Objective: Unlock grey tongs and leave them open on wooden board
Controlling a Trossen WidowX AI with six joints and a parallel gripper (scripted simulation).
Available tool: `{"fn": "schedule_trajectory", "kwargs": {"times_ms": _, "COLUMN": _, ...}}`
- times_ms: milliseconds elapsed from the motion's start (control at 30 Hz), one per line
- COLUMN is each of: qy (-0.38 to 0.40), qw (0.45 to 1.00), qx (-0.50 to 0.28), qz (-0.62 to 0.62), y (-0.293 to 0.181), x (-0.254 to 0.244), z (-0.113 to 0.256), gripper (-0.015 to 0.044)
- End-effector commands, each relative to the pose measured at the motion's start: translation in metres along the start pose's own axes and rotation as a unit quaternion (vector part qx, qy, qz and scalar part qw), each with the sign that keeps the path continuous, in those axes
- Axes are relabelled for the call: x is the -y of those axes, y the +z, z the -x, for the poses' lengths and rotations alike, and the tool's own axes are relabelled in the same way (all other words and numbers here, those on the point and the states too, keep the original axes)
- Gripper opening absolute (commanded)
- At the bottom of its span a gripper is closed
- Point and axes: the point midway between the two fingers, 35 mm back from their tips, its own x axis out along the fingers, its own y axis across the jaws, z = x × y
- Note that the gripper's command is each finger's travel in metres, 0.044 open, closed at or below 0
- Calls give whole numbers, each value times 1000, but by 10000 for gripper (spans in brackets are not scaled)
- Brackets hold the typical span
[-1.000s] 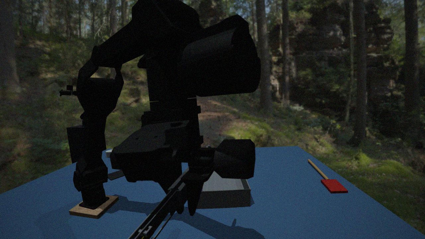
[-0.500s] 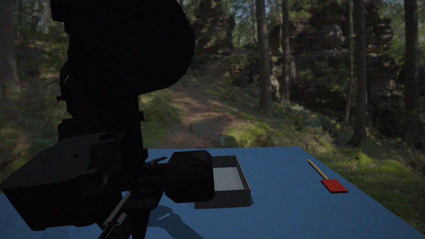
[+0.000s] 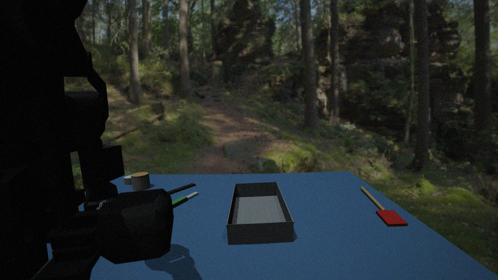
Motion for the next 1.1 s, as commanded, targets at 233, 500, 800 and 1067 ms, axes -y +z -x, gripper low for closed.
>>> {"fn": "schedule_trajectory", "kwargs": {"times_ms": 233, "qy": 0, "qw": 1000, "qx": 9, "qz": 15, "y": 3, "x": 1, "z": 2, "gripper": -150}}
{"fn": "schedule_trajectory", "kwargs": {"times_ms": 500, "qy": -2, "qw": 998, "qx": 57, "qz": 24, "y": 11, "x": -2, "z": 0, "gripper": -150}}
{"fn": "schedule_trajectory", "kwargs": {"times_ms": 800, "qy": -4, "qw": 992, "qx": 119, "qz": 34, "y": 19, "x": -6, "z": -2, "gripper": -150}}
{"fn": "schedule_trajectory", "kwargs": {"times_ms": 1067, "qy": -5, "qw": 984, "qx": 174, "qz": 40, "y": 24, "x": -8, "z": -2, "gripper": -150}}
